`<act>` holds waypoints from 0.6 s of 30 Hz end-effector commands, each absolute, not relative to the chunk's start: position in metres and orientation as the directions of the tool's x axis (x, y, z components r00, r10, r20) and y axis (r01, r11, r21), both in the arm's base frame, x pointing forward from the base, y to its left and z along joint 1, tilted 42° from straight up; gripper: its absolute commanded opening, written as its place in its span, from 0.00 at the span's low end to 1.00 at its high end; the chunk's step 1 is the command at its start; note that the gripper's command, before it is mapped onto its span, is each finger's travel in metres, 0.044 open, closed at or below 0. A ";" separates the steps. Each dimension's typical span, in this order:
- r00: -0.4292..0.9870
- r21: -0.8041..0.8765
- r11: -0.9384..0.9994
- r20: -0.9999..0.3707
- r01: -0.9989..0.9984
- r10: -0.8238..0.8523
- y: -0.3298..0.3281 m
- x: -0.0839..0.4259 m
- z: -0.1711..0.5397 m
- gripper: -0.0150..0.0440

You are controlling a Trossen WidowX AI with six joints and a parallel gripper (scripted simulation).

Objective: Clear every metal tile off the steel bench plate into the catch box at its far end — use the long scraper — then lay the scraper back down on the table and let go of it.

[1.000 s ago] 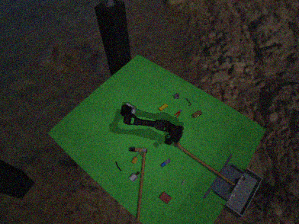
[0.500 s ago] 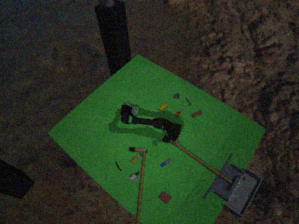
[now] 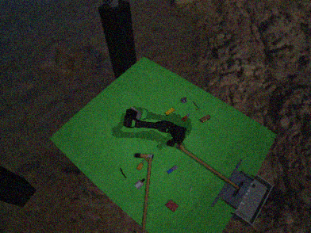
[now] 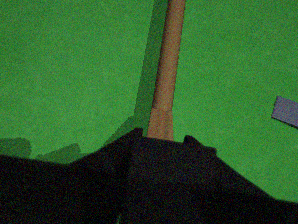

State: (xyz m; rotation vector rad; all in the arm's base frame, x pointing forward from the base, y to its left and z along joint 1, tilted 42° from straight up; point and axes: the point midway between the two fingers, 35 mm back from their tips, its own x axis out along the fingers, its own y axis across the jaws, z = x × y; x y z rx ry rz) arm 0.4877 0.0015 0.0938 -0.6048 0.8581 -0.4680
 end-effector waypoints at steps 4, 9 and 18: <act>0.588 -0.654 0.742 -0.546 0.145 -0.596 0.010 0.477 0.100 0.25; 0.588 -0.654 0.742 -0.547 0.144 -0.596 0.011 0.469 0.100 0.25; 0.589 -0.654 0.743 -0.547 0.144 -0.595 0.014 0.455 0.099 0.25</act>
